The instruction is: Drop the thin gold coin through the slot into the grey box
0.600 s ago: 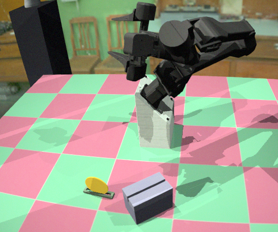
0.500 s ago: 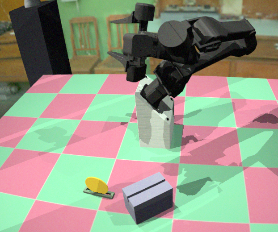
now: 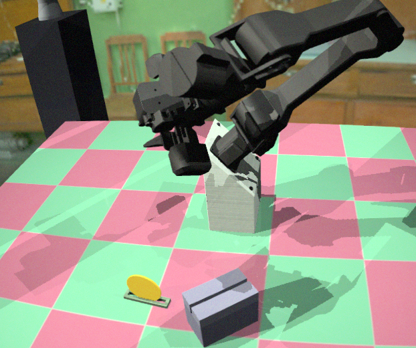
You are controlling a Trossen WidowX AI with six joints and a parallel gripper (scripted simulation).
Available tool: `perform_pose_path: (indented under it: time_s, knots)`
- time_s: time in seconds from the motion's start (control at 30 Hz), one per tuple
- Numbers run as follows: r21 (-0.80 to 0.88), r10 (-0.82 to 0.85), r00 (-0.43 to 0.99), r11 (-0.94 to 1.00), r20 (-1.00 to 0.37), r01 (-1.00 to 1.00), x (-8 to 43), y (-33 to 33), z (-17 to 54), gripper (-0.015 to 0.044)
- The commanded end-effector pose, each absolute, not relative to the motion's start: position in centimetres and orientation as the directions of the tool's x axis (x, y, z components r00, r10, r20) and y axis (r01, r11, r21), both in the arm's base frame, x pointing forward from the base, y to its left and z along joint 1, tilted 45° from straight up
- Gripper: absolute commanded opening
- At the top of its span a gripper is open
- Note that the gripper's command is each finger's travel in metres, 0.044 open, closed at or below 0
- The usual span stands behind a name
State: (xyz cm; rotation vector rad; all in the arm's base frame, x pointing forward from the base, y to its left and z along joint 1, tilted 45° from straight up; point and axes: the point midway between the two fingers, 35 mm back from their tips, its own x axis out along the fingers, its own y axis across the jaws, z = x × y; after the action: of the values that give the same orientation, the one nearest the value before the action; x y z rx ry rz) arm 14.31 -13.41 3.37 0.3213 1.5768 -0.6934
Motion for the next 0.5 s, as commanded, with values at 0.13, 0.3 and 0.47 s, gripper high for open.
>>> perform_pose_path:
  time_s: [0.13, 0.3, 0.47]
  knots:
    - [0.013, 0.216, -0.128, 0.552, -0.968, 0.834, 19.1, -10.5, -0.4, 0.0161]
    - [0.051, 0.468, -0.102, 0.303, -0.878, 0.952, 22.0, -8.3, -3.0, 0.0161]
    - [-0.020, 0.657, -0.057, 0.064, -0.751, 0.998, 24.5, -6.6, -5.6, 0.0161]
